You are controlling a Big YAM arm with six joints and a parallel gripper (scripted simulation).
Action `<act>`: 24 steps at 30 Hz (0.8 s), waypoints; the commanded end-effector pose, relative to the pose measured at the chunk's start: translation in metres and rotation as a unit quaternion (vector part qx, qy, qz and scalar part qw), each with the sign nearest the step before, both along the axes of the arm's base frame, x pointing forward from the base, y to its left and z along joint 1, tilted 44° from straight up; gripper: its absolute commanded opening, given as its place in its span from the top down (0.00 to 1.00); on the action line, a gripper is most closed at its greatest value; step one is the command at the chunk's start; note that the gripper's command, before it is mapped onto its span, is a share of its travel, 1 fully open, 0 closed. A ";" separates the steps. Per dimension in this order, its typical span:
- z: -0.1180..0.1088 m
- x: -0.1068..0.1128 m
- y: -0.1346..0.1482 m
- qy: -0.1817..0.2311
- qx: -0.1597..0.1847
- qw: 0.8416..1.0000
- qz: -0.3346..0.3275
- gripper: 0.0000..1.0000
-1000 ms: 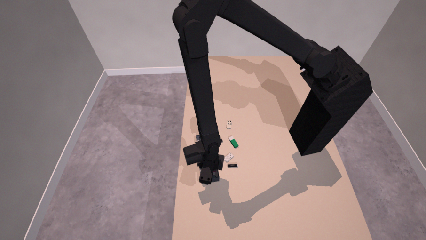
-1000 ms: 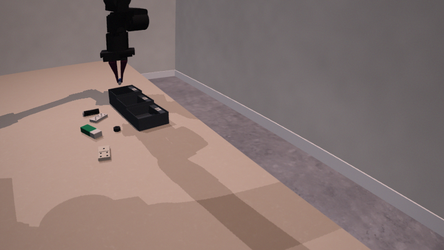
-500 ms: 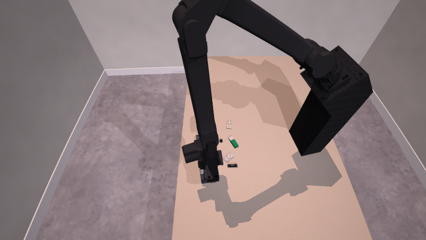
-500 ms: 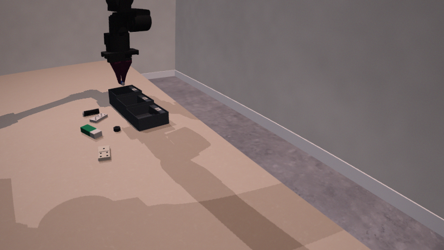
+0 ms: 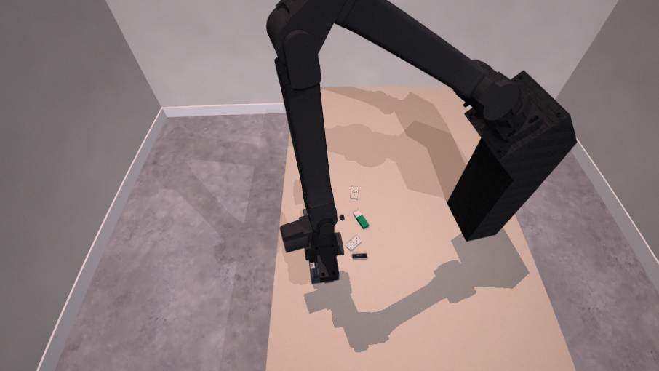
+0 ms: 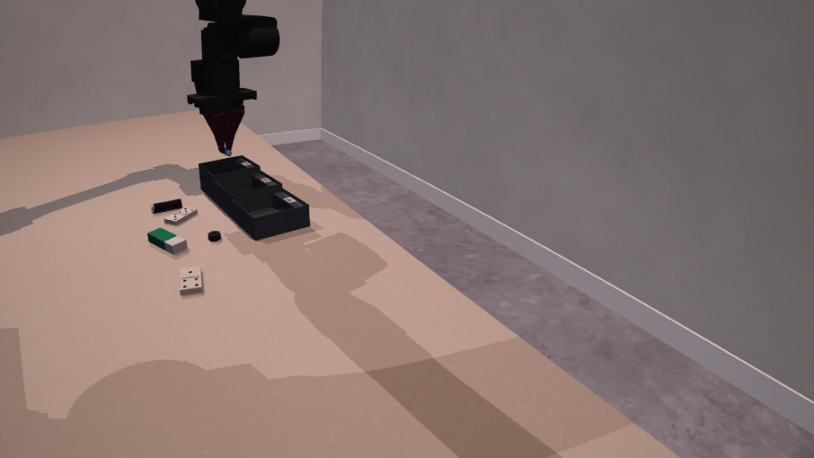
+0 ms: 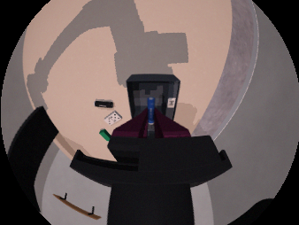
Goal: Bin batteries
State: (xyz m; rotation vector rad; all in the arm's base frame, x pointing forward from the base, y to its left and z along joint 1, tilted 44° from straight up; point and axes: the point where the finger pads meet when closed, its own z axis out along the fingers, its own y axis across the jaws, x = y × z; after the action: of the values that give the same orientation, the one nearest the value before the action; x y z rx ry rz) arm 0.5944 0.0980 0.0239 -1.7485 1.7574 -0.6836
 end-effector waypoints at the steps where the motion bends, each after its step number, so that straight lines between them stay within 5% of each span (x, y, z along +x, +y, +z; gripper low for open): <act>1: -0.009 0.001 -0.007 0.001 -0.002 1.000 -0.001 0.96; 24: -0.034 0.030 -0.005 0.001 -0.002 1.000 -0.001 0.96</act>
State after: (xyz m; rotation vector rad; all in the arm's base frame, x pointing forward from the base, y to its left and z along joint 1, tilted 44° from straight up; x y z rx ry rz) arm 0.6184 0.0982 -0.0021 -1.7474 1.7571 -0.6846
